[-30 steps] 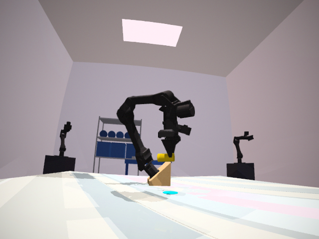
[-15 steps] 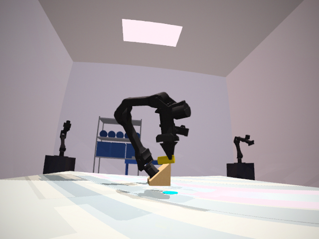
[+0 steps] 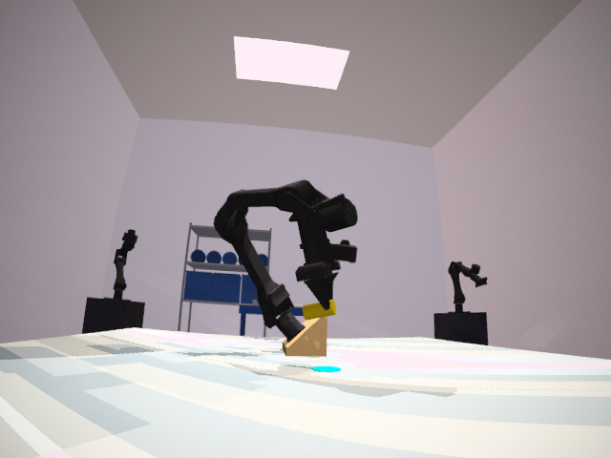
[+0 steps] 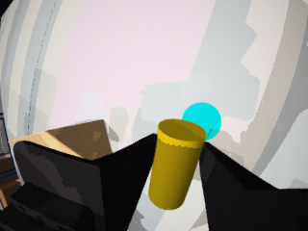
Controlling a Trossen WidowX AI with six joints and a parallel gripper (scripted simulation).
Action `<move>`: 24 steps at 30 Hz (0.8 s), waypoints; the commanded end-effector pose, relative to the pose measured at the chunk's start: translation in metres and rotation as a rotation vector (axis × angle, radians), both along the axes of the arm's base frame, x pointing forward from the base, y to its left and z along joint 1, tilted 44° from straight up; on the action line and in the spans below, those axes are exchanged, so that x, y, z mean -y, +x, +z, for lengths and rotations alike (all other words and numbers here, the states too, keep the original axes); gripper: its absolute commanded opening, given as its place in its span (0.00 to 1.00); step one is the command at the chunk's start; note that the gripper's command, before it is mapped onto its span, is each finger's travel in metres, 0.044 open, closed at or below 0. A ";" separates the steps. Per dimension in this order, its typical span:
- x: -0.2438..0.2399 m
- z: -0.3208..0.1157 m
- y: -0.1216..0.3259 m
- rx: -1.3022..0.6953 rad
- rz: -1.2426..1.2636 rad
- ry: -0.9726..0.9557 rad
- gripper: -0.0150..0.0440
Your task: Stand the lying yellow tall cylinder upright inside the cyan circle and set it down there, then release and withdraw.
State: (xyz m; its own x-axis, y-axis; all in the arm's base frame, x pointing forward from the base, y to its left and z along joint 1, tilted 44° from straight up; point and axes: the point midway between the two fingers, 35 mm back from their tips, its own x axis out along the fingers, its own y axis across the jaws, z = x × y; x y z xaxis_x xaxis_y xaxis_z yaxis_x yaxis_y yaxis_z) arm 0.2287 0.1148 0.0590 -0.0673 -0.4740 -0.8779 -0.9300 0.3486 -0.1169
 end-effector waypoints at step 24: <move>0.005 -0.005 -0.006 -0.027 -0.025 0.199 0.43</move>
